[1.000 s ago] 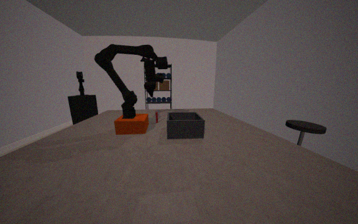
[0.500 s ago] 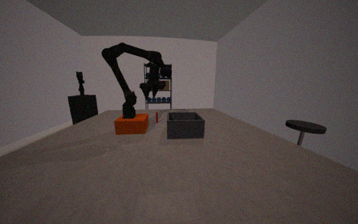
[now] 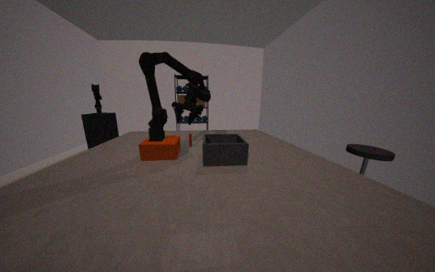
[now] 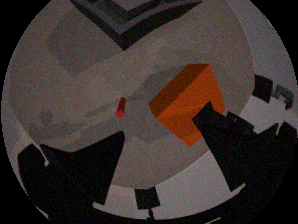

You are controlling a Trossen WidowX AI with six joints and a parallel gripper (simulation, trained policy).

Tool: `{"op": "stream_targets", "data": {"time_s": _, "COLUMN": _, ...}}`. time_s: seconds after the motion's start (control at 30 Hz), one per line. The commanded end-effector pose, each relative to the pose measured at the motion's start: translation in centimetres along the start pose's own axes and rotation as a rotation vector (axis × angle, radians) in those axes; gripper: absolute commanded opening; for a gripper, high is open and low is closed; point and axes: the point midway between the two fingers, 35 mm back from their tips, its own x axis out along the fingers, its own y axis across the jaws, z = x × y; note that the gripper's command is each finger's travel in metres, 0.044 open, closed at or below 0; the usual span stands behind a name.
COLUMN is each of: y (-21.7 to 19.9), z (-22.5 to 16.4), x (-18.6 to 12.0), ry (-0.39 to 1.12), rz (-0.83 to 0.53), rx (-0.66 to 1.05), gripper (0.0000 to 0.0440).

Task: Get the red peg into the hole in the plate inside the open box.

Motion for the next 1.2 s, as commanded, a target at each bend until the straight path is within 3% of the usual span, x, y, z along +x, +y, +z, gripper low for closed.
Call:
{"op": "stream_targets", "data": {"time_s": 0.0, "y": 1.0, "z": -0.1, "x": 1.1, "ry": -0.035, "rz": -0.036, "rx": 0.042, "gripper": 0.044}}
{"op": "stream_targets", "data": {"time_s": 0.87, "y": 6.7, "z": 1.6, "x": 9.8, "ry": -0.192, "rz": 0.017, "rx": 0.036, "gripper": 0.0436}}
{"op": "stream_targets", "data": {"time_s": 0.97, "y": 6.8, "z": 1.8, "x": 10.7, "ry": -0.196, "rz": 0.015, "rx": 0.034, "gripper": 0.0392}}
{"op": "stream_targets", "data": {"time_s": 1.17, "y": 6.5, "z": 1.9, "x": 12.4, "ry": -0.191, "rz": -0.015, "rx": 0.038, "gripper": 0.0235}}
